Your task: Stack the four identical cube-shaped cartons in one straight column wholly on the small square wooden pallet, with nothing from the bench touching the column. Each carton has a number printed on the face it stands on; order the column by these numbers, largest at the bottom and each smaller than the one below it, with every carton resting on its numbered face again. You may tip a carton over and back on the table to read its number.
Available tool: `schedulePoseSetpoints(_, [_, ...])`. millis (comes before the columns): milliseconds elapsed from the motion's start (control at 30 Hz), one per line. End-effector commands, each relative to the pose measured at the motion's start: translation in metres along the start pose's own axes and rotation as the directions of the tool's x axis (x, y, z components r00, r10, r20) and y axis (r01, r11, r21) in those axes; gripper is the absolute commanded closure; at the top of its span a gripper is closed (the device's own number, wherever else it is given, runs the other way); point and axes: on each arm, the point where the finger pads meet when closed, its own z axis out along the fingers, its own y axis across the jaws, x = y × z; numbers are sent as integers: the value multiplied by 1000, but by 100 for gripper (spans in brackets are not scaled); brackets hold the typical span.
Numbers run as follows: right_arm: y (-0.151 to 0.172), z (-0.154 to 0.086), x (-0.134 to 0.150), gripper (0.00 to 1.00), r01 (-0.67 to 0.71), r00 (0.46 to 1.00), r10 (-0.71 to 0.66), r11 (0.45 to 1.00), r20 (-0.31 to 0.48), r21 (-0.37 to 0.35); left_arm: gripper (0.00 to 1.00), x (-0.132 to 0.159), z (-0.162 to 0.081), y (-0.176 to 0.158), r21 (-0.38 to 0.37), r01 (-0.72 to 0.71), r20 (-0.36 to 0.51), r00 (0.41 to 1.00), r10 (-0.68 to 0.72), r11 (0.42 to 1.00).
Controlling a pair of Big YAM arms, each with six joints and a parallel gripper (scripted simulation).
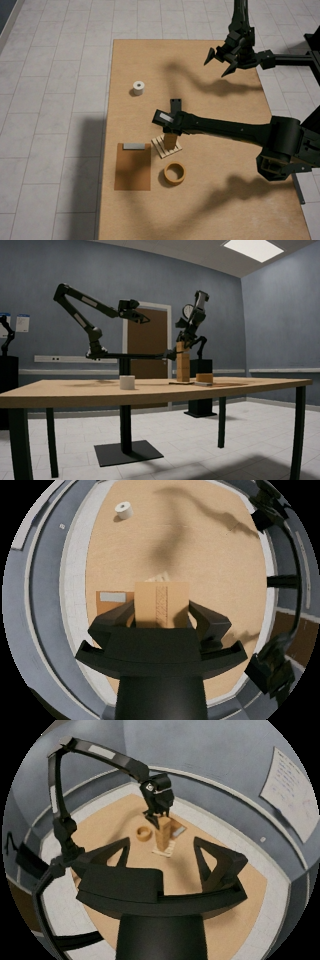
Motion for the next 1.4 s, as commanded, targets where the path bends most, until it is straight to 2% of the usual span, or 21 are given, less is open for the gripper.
schedulePoseSetpoints(0, [-2,3,-14,0,-6,1000,6,1000,24,5,50,8,8,-2,8,-2,-3,1000,2,1000])
schedulePoseSetpoints(100, [-2,3,-14,0,-6,1000,6,1000,24,5,50,5,3,6,-11,-4,4,1000,5,1000])
schedulePoseSetpoints(333, [-2,3,-14,0,-6,1000,6,1000,24,5,50,10,11,-2,8,-2,-3,1000,2,1000])
schedulePoseSetpoints(500, [-2,3,-14,0,-6,1000,6,1000,24,5,50,9,7,4,-9,-3,3,1000,3,1000])
schedulePoseSetpoints(667, [-2,3,-14,0,-6,1000,6,1000,24,5,50,12,15,-1,5,-2,-2,1000,2,1000])
schedulePoseSetpoints(1033, [-2,3,-14,0,-6,1000,6,1000,24,5,50,3,7,3,-7,-6,5,1000,6,1000])
schedulePoseSetpoints(1100, [-2,3,-14,0,-6,1000,6,1000,24,5,27,3,7,3,-7,-6,5,1000,6,1000])
schedulePoseSetpoints(1133, [-2,3,-14,0,-6,1000,6,1000,24,5,21,3,7,3,-7,-6,5,1000,6,1000])
schedulePoseSetpoints(1367, [-2,3,-14,0,-6,1000,6,1000,24,5,21,-6,-9,6,-50,-17,23,1000,18,999])
